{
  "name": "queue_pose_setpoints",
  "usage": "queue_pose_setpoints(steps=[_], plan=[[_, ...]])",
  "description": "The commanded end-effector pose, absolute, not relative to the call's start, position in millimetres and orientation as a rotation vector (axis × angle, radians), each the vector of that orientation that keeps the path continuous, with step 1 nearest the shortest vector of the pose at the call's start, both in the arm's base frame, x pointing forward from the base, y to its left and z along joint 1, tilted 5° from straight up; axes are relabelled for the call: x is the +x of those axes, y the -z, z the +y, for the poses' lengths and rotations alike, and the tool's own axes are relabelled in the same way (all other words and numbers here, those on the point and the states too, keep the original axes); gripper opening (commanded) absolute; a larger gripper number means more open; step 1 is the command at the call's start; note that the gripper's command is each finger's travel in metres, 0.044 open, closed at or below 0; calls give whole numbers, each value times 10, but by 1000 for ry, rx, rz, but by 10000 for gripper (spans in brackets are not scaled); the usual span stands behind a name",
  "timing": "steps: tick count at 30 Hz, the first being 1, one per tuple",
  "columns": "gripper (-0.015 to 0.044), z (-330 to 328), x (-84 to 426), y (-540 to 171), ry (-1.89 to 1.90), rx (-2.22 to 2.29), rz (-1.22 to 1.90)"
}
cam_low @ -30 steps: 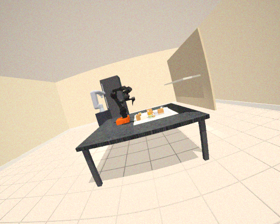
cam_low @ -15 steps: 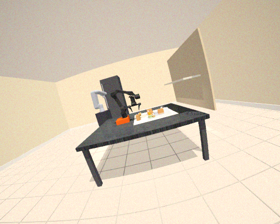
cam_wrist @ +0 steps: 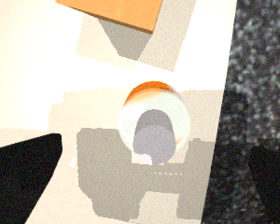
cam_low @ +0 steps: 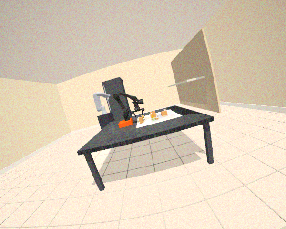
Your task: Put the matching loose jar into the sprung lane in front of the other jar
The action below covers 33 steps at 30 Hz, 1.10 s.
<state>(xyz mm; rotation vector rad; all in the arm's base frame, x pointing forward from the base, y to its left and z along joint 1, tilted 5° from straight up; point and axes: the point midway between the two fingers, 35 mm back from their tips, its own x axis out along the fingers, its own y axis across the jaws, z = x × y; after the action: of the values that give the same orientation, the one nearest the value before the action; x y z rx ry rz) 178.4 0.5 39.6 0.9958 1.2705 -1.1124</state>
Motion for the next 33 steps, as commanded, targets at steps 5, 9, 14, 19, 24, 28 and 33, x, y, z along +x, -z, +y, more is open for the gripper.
queue_pose_setpoints(steps=[5,9,14,19,24,28,33], plan=[[440,-5,1786,-231,1110,999,1272],[440,-9,1788,-166,1110,999,1272],[440,-15,1786,-86,1110,999,1272],[440,-20,1781,-7,1110,999,1272],[440,-24,1776,47,1110,999,1272],[335,-24,1776,47,1110,999,1272],[204,-24,1776,47,1110,999,1272]])
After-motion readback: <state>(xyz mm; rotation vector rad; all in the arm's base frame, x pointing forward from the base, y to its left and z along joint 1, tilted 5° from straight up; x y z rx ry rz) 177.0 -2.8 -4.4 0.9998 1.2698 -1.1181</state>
